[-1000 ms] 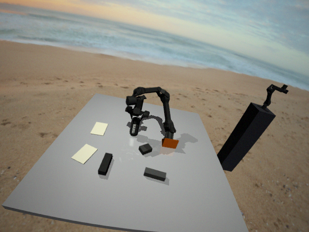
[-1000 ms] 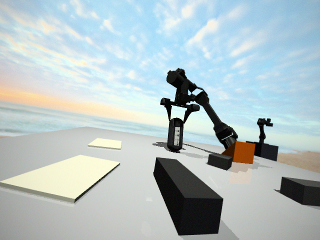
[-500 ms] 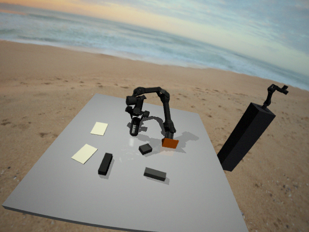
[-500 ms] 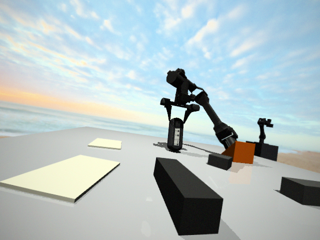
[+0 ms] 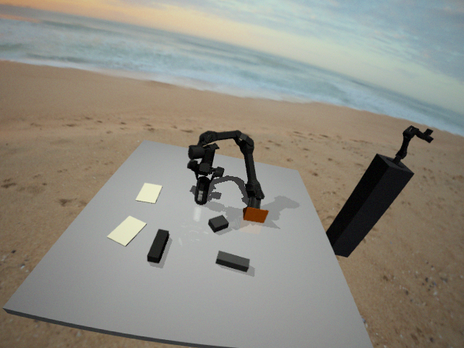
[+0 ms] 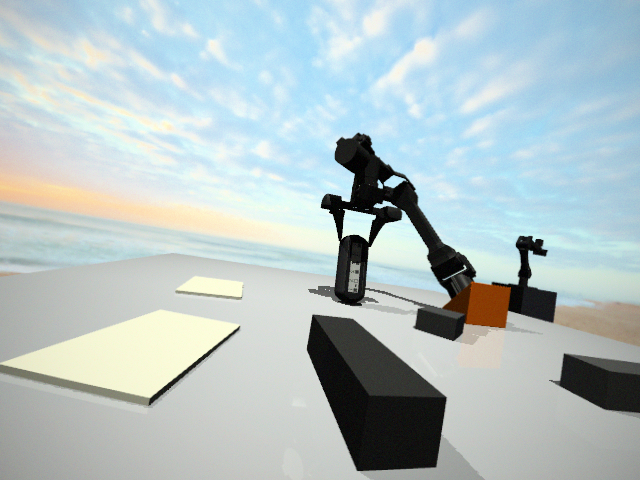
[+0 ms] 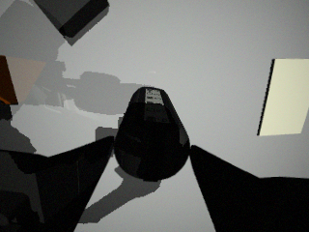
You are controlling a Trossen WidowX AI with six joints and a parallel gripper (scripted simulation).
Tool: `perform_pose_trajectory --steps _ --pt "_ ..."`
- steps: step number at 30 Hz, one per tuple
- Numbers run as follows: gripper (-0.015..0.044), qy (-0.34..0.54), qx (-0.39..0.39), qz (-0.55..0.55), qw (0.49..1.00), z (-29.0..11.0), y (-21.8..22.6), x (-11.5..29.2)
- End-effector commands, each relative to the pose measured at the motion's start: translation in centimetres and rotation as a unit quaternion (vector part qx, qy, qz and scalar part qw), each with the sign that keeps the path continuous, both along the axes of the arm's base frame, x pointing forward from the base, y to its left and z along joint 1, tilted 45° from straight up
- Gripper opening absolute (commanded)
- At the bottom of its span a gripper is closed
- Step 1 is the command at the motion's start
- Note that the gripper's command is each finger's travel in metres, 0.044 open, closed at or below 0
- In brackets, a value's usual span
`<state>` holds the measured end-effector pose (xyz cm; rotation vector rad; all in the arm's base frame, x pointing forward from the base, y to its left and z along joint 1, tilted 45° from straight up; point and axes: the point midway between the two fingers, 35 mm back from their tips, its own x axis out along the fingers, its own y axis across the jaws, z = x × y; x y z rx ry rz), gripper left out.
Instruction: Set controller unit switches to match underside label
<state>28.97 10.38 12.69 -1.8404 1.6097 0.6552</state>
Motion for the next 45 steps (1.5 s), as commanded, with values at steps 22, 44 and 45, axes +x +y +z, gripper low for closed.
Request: perform_pose_trajectory --steps 22,44,45 --pt "0.0338 0.002 0.004 -0.005 1.0 -1.8 1.6 0.1" --pt "0.0338 0.002 0.005 -0.005 1.0 -3.2 2.8 0.2" --pt "0.0338 0.002 0.005 -0.005 1.0 -3.2 2.8 0.2"
